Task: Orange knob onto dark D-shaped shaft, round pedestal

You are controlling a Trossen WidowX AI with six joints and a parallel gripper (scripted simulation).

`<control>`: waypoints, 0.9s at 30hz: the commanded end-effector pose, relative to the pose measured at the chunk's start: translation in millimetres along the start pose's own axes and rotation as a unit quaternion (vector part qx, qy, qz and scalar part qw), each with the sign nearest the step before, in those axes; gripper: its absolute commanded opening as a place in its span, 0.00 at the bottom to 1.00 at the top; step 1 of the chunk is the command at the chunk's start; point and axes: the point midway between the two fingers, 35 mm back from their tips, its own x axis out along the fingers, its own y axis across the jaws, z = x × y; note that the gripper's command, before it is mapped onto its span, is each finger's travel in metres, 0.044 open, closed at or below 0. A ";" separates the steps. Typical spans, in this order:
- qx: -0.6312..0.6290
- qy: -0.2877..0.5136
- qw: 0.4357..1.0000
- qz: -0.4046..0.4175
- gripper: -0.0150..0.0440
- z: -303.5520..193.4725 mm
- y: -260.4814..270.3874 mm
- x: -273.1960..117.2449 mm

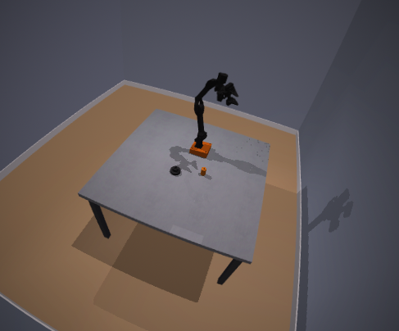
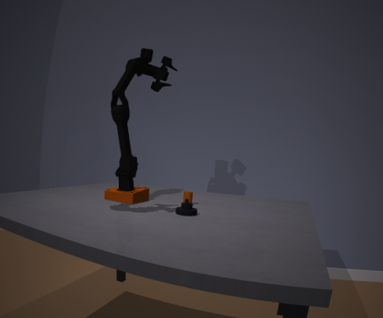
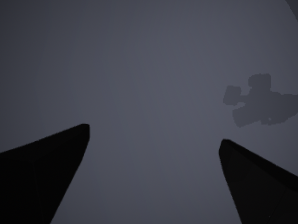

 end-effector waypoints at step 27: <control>-0.322 -0.170 0.847 -0.387 1.00 228.8 -167.2 141.1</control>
